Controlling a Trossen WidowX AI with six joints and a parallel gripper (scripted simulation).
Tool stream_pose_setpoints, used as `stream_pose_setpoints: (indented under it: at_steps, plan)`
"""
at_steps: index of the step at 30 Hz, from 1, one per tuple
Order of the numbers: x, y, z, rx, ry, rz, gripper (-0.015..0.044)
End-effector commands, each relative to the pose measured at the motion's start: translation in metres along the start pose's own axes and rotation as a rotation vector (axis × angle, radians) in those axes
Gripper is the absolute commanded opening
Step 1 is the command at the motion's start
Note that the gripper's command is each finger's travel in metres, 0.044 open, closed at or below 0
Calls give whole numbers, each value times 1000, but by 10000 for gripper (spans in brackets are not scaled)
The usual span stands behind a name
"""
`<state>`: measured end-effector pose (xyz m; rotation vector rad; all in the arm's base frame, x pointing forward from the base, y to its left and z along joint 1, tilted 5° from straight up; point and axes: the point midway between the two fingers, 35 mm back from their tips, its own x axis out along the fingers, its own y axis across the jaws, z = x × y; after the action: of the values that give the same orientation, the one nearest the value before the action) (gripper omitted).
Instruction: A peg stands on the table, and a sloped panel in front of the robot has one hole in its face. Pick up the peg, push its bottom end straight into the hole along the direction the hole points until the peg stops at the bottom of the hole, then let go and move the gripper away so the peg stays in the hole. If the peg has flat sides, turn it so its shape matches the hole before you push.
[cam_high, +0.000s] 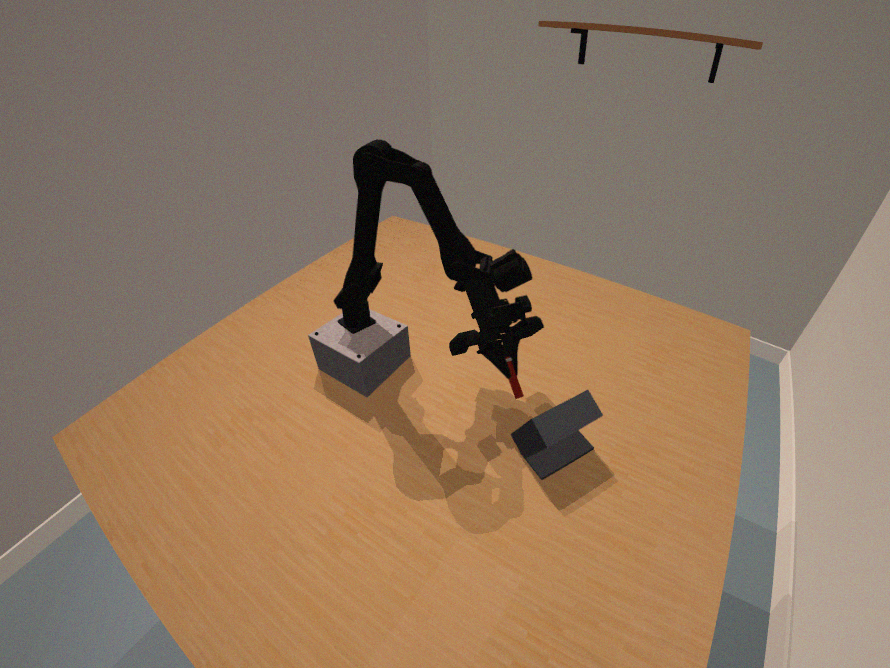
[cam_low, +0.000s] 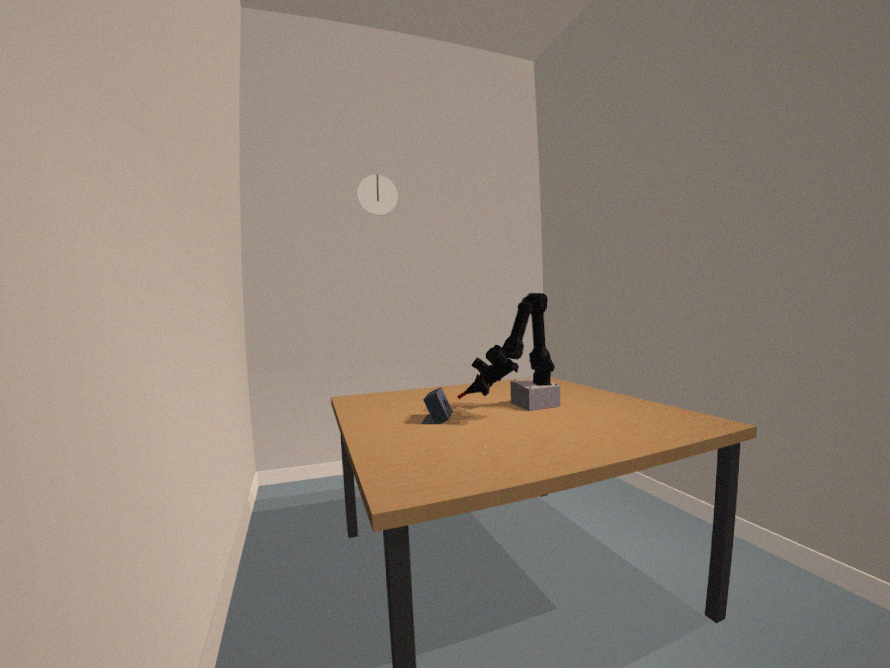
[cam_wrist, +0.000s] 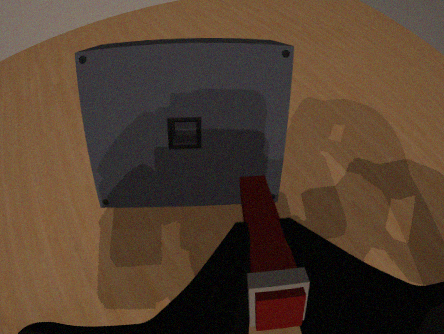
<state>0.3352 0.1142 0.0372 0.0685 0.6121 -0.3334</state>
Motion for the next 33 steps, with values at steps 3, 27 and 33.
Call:
stream_pose_setpoints:
  at_steps: [3,27,33]
  plan:
    - [-6,4,0,19,-32,12,0]
    - [-22,17,-5,63,-115,63,0]
    - [-16,20,-3,69,-122,69,0]
